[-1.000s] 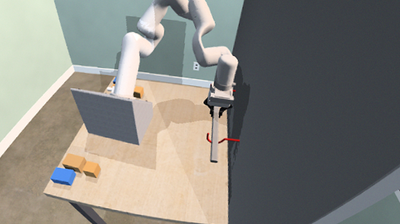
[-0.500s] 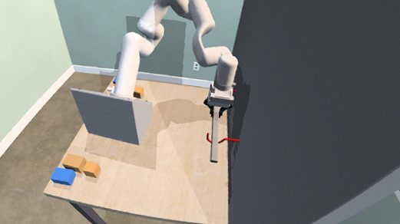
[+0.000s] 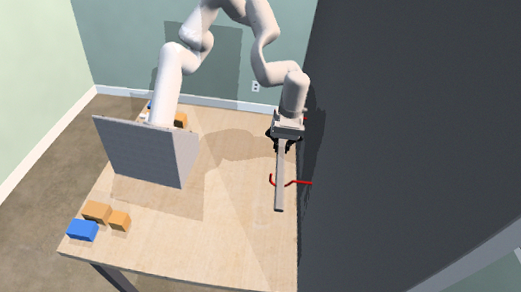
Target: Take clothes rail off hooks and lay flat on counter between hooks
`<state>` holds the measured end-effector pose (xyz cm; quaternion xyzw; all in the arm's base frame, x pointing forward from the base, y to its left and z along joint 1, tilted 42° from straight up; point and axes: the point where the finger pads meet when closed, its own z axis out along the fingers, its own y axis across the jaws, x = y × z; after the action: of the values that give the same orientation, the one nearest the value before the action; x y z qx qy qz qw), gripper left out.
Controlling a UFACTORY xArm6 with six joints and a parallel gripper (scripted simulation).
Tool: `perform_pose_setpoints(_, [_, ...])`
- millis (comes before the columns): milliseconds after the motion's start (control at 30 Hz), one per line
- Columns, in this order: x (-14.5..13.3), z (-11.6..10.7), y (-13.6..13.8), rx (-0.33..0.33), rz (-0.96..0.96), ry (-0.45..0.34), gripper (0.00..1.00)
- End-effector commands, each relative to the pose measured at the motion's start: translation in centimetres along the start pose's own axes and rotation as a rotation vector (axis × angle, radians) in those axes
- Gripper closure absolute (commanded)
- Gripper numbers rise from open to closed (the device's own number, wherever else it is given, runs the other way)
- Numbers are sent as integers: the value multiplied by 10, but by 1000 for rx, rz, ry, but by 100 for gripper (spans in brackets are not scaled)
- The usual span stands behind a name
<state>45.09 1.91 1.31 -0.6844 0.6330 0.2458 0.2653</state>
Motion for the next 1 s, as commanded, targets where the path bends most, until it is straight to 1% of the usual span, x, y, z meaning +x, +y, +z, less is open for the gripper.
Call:
perform_pose_setpoints(0, [0,-1,-1,4,-1,2,100])
perform_pose_setpoints(233, [0,-1,-1,4,-1,2,100])
perform_pose_setpoints(967, [0,-15,-1,4,-1,2,100])
